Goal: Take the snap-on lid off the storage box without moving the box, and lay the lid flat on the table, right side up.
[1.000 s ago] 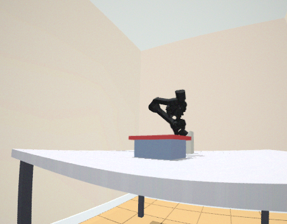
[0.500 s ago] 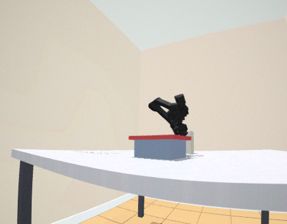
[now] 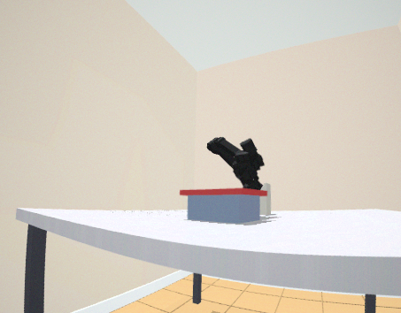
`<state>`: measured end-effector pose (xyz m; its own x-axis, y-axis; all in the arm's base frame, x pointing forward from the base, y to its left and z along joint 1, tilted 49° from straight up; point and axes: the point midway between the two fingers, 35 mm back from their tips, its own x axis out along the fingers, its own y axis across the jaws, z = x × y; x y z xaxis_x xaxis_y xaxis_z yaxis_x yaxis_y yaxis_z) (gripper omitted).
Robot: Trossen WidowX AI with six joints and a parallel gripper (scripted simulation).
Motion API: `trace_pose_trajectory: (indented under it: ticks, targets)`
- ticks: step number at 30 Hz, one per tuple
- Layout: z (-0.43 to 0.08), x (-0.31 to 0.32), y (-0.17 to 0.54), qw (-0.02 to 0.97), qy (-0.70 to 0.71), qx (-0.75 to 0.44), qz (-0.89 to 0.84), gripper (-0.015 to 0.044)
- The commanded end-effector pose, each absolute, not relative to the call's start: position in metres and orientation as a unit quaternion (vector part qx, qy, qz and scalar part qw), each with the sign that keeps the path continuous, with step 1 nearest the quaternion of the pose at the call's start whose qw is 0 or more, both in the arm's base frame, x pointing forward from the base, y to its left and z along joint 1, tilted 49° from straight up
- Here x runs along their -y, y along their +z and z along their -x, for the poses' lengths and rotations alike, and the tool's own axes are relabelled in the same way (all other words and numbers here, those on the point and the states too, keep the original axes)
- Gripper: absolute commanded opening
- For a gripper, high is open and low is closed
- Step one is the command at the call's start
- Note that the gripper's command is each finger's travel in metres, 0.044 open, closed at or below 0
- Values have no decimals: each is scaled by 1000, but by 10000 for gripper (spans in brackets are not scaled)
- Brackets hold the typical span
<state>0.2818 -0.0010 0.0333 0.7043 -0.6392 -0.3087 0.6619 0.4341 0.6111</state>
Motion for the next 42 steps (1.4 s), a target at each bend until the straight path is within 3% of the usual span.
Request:
trace_pose_trajectory:
  ticks: [1, 39, 42]
  targets:
    - [-286, 4, 30, 847, -385, -20, -365, 235]
    - [-325, 44, 13, 850, -383, -15, -363, 235]
    - [-325, 44, 13, 850, -383, -15, -363, 195]
